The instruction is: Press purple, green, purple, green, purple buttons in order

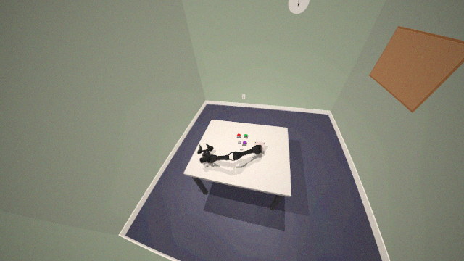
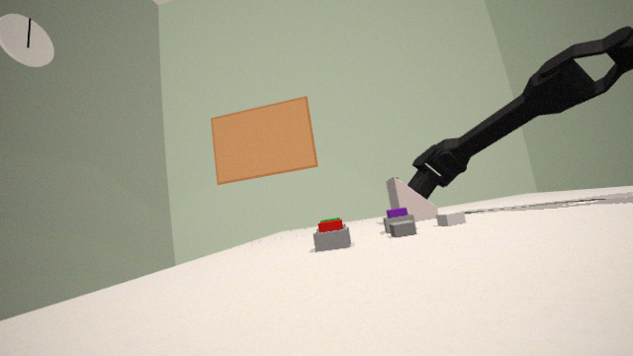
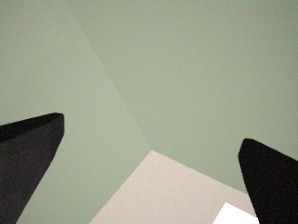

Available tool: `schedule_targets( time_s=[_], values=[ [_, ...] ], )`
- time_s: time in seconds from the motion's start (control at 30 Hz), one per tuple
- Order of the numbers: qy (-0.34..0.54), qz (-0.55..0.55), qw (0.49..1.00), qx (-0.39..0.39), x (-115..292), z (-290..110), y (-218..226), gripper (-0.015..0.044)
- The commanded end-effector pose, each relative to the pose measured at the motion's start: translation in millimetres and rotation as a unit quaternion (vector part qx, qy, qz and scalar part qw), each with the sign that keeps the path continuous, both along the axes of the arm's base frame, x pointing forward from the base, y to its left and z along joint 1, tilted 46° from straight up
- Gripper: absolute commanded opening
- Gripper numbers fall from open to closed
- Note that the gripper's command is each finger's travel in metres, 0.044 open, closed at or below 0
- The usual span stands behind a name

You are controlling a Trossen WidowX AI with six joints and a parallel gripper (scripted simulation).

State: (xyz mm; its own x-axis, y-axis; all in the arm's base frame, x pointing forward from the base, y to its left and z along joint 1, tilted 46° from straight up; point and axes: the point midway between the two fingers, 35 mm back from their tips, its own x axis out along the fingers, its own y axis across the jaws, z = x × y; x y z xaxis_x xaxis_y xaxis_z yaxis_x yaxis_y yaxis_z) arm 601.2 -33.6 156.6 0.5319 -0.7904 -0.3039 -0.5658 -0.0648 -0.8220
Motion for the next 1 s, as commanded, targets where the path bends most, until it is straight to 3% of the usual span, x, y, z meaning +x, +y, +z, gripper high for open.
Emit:
schedule_targets(
  time_s=[0.0,0.27,0.53,0.7,0.83,0.97],
  values=[
    [0.004,-0.001,1.0,0.003,-0.9,-2.3,-4.0,0.04],
    [0.133,-0.043,0.981,0.132,-61.6,-77.6,-118.9,0.04],
    [0.237,-0.162,0.879,0.381,-212.1,-153.4,-195.6,0.04],
    [0.243,-0.27,0.737,0.57,-324.4,-173.3,-188.2,0.04],
    [0.205,-0.358,0.574,0.708,-397.5,-165.3,-154.6,0.04],
    [0.141,-0.425,0.397,0.801,-439.2,-142.2,-118.0,0.04]
  ],
)
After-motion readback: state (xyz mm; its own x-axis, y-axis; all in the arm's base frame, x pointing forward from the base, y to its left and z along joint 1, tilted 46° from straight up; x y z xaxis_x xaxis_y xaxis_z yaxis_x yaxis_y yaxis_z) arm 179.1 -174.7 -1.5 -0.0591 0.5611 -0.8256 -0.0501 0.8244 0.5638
